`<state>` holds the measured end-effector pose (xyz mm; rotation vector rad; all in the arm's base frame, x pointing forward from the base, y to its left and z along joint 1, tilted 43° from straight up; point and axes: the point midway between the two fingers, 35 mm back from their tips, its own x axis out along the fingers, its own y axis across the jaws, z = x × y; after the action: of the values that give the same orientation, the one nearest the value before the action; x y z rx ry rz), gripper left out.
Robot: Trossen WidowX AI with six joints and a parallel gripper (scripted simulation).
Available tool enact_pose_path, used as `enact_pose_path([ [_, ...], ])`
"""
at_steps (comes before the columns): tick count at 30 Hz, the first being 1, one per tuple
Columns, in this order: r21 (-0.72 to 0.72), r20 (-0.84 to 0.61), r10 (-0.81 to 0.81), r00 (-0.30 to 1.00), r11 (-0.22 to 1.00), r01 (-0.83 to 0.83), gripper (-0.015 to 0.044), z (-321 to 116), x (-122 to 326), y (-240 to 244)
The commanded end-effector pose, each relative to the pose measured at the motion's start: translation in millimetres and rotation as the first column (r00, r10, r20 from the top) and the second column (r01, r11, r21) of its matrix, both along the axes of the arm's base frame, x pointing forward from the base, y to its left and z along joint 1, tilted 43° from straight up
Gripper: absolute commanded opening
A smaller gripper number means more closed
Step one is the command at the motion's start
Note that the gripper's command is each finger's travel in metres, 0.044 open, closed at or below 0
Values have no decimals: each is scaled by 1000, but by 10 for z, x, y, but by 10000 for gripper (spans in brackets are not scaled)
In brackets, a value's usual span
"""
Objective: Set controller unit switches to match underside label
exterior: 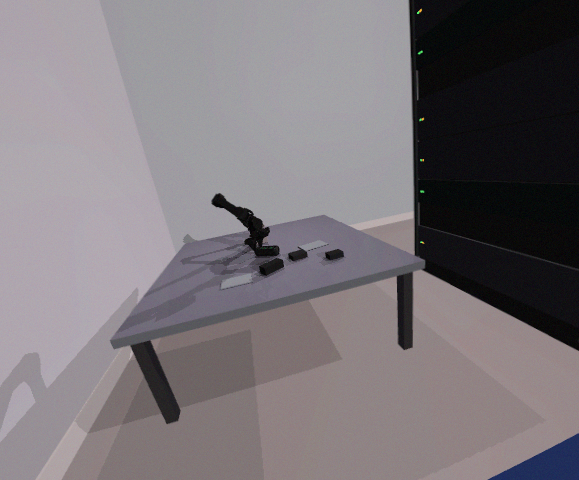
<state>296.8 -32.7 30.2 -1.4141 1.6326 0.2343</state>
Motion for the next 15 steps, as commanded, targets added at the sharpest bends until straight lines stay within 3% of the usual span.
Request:
enact_pose_path([
  [1, -3, -1, 0, 1000, 1000, 0, 242, -4, -1, -4],
  [4, -3, -1, 0, 1000, 1000, 0, 222, -4, -1, -4],
  [12, -3, -1, 0, 1000, 1000, 0, 12, -26, 17, 22],
  [15, -3, -1, 0, 1000, 1000, 0, 0, -42, 29, 41],
])
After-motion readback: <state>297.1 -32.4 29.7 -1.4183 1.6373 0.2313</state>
